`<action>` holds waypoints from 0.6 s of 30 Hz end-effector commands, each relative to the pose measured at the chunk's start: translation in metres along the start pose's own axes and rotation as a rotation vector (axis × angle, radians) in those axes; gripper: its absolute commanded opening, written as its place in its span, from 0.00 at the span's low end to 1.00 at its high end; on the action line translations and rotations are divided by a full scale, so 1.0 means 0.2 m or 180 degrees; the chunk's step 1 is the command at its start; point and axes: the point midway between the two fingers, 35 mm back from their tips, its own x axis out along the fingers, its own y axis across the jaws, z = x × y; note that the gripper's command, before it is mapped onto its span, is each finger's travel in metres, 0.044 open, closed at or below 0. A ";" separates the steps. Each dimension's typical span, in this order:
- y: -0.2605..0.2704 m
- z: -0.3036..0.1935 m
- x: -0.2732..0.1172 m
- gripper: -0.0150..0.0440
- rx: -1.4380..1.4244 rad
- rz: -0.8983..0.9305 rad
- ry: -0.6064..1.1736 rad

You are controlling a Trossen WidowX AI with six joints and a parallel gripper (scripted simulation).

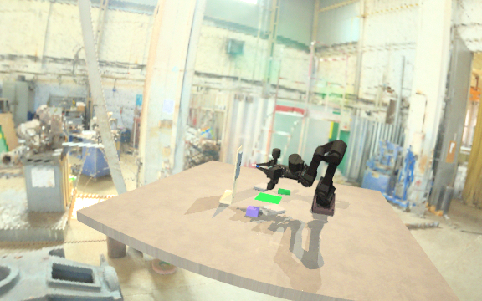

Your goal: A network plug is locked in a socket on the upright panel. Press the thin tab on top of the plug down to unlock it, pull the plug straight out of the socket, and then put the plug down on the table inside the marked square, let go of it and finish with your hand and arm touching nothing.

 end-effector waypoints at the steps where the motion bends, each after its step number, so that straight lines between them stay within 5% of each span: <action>1: -0.04 0.01 0.00 0.25 -0.0024 -0.0012 -0.0030; 18: -0.18 0.01 -0.05 0.25 -0.0038 -0.0002 -0.0032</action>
